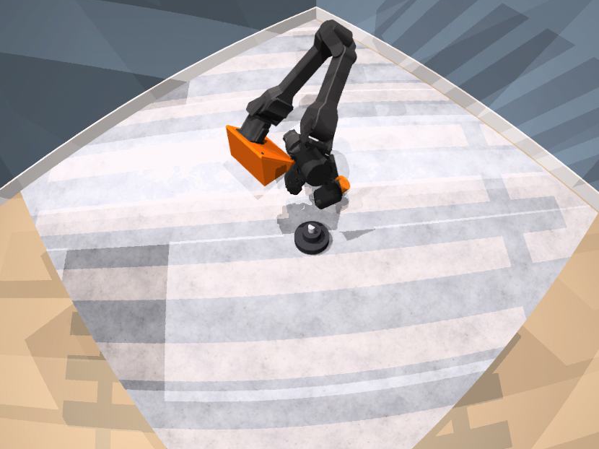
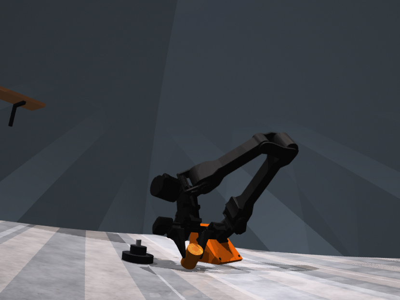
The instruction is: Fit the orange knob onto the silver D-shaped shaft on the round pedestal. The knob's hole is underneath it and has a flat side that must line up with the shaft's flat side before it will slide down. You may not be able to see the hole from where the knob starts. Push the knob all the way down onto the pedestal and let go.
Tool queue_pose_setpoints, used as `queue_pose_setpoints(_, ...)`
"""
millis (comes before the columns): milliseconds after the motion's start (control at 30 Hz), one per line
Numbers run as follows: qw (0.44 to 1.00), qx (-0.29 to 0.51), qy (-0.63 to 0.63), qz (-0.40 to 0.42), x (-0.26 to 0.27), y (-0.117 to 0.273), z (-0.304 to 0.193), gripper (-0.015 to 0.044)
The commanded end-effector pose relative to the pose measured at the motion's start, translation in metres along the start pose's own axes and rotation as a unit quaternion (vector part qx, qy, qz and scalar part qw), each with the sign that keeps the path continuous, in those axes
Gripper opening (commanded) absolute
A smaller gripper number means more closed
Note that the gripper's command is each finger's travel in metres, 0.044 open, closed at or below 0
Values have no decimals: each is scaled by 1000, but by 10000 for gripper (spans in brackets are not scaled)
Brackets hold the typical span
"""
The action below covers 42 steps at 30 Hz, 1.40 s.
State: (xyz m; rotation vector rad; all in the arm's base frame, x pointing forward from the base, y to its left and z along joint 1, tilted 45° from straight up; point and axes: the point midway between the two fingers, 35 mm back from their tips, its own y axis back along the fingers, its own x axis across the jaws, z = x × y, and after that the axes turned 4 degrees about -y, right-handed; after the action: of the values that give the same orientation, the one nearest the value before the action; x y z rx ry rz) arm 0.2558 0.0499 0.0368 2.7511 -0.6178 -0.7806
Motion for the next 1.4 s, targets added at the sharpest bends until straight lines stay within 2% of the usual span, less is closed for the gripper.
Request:
queue_pose_setpoints(0,999,32,1,-1,0,2,4,179)
queue_pose_setpoints(467,991,137,1,-7,2,6,18,179)
queue_pose_setpoints(1367,988,155,2,-7,10,4,31,179)
